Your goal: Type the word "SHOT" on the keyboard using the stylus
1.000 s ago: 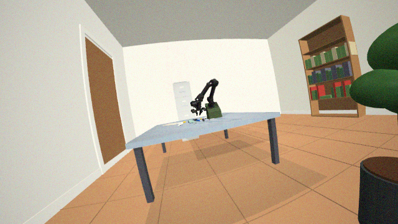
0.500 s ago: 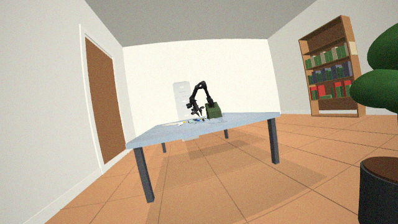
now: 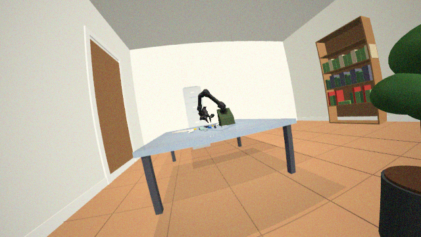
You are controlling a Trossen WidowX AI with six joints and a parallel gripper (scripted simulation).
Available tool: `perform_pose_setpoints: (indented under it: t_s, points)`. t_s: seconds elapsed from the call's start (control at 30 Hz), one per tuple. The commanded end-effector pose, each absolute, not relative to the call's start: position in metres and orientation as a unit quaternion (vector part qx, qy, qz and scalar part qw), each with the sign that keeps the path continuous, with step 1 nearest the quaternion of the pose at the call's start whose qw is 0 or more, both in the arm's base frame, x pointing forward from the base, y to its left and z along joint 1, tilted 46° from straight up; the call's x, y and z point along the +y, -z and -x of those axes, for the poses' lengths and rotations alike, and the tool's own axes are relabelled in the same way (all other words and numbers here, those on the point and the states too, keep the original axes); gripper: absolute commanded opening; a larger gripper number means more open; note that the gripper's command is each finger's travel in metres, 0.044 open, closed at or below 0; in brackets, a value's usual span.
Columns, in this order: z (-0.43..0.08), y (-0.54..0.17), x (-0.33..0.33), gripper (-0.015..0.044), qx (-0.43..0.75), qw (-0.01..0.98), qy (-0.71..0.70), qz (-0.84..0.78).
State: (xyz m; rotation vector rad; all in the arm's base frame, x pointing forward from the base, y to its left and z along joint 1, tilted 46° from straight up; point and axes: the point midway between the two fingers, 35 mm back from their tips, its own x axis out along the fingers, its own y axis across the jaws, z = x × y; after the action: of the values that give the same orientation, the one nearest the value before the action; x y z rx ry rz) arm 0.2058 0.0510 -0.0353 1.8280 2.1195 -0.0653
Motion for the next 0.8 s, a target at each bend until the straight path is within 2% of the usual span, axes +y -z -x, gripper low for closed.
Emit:
perform_pose_setpoints:
  t_s: [0.0, 0.77]
  points:
    - [-0.21, 0.037, 0.049, 0.015, 0.739, 0.167, 0.012, -0.652]
    - [-0.209, 0.047, 0.059, 0.015, 0.739, 0.167, 0.012, -0.652]
